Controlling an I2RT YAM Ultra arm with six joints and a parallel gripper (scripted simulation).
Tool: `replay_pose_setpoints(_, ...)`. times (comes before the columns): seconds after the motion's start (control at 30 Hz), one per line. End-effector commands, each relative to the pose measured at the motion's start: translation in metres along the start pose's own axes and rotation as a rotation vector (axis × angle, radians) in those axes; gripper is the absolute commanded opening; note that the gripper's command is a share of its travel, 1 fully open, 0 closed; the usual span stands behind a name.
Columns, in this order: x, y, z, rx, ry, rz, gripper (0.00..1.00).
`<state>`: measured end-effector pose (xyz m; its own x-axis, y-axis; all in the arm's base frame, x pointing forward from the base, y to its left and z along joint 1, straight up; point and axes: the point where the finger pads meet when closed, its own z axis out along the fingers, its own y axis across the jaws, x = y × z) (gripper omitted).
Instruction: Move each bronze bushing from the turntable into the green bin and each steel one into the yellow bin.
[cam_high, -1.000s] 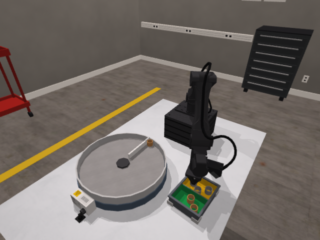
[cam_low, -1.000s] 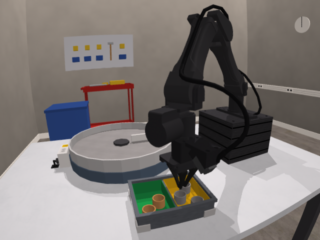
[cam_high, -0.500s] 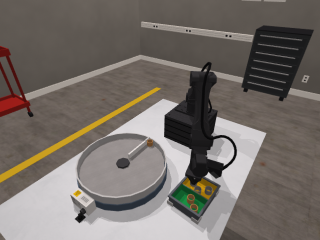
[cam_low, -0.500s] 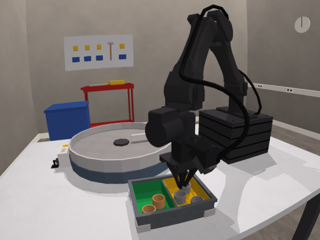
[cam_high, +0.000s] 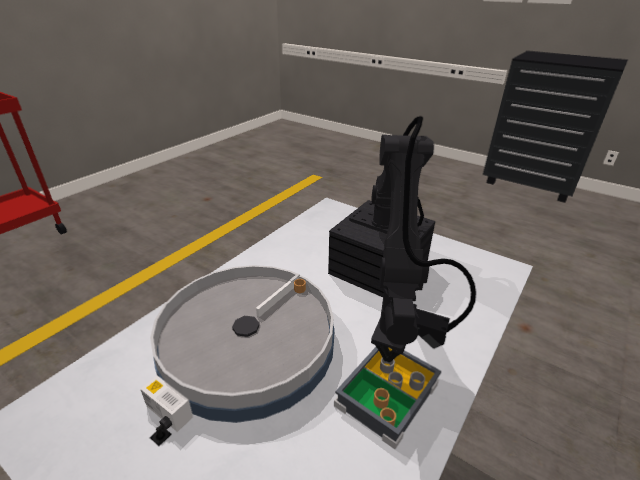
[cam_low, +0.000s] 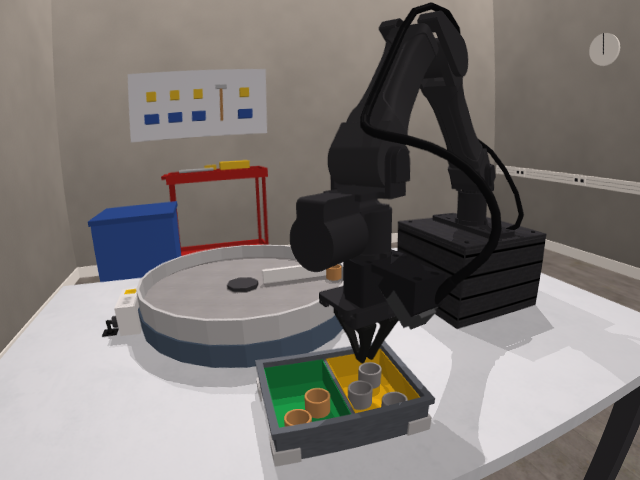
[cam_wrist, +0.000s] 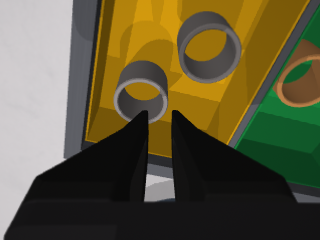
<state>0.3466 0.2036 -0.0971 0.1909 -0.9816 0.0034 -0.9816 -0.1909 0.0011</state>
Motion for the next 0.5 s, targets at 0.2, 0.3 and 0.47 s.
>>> replay_pose_setpoints(0.2, -0.004, -0.012, -0.065, 0.041, -0.014, -0.003, 0.13)
replay_pose_setpoints(0.3, -0.004, -0.012, -0.068, 0.041, -0.014, -0.003, 0.13)
replay_pose_setpoints(0.47, -0.004, -0.011, -0.076, 0.041, -0.014, -0.003, 0.13)
